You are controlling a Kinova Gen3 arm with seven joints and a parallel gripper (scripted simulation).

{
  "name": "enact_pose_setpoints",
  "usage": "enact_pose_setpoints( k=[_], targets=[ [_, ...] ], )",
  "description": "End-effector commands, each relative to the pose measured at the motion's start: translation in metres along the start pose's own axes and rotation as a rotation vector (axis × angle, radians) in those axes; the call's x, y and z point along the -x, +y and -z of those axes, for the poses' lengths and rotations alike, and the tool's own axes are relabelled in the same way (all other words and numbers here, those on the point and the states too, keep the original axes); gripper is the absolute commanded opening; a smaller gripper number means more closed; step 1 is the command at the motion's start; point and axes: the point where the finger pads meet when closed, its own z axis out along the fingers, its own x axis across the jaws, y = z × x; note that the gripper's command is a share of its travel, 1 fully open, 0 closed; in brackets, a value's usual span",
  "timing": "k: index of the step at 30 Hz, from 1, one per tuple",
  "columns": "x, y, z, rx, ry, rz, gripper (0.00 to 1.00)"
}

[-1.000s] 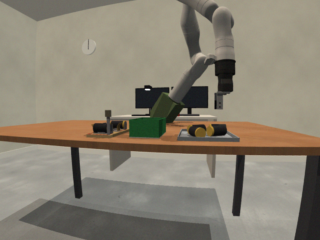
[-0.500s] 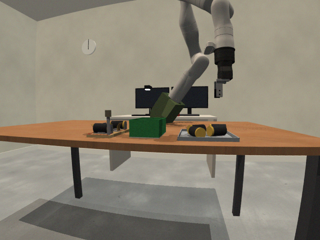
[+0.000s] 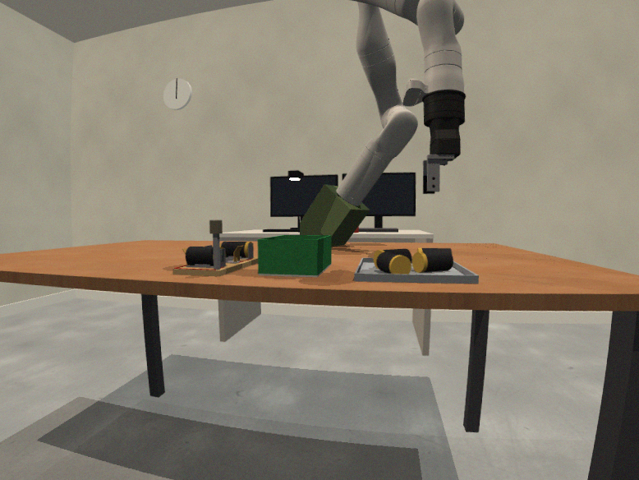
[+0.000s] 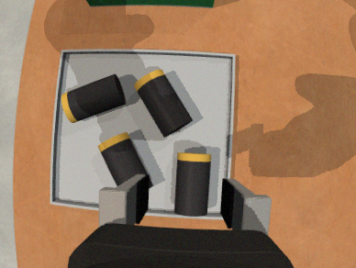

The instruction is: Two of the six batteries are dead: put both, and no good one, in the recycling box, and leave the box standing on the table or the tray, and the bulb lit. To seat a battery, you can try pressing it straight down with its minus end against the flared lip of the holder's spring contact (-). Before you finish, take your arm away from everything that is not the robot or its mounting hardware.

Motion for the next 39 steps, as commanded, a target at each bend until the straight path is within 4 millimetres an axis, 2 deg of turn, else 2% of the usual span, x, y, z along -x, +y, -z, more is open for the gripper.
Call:
enact_pose_setpoints(
  k=[1,11,13,19,24,39],
  targets=[
    [0.011,-0.006,0.0,0.007,-0.002,-0.008,0.9],
    [0.071,-0.051,0.0,0.007,-0.002,-0.008,0.9],
    [0.071,-0.051,0.0,0.007,-0.002,-0.008,0.9],
    [0.095,-0.07,0.0,0.007,-0.002,-0.008,0.9],
    [0.101,-0.074,0.0,0.007,-0.002,-0.008,0.9],
    [0.102,-0.075,0.0,0.007,-0.002,-0.016,0.9]
  ],
)
